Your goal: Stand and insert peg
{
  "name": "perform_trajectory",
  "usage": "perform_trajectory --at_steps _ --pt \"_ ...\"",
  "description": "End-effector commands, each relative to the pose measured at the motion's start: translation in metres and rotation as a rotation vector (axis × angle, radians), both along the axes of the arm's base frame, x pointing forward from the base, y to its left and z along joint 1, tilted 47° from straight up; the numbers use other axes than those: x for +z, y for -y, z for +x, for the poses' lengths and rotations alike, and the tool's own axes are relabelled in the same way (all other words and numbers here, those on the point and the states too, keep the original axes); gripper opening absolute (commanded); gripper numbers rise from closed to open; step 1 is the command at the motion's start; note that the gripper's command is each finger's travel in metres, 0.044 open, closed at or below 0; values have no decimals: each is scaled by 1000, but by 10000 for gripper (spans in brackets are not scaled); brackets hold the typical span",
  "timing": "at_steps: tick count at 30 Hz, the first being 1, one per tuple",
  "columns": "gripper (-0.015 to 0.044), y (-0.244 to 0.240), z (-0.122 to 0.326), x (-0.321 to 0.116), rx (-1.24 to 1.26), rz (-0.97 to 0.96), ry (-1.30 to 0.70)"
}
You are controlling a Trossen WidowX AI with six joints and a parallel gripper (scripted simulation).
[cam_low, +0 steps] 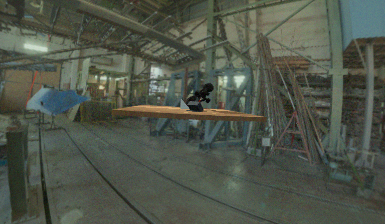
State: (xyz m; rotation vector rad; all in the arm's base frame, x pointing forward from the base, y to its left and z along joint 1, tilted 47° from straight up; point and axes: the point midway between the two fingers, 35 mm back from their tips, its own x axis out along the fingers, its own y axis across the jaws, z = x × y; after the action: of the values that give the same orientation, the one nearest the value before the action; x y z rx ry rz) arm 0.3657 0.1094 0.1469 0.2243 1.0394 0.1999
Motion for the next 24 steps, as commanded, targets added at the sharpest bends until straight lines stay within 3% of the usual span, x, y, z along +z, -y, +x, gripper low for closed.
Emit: perform_trajectory --at_steps 1,24 --pt "0 0 0 1 0 0 1" --pt "0 1 -1 -5 0 0 1"
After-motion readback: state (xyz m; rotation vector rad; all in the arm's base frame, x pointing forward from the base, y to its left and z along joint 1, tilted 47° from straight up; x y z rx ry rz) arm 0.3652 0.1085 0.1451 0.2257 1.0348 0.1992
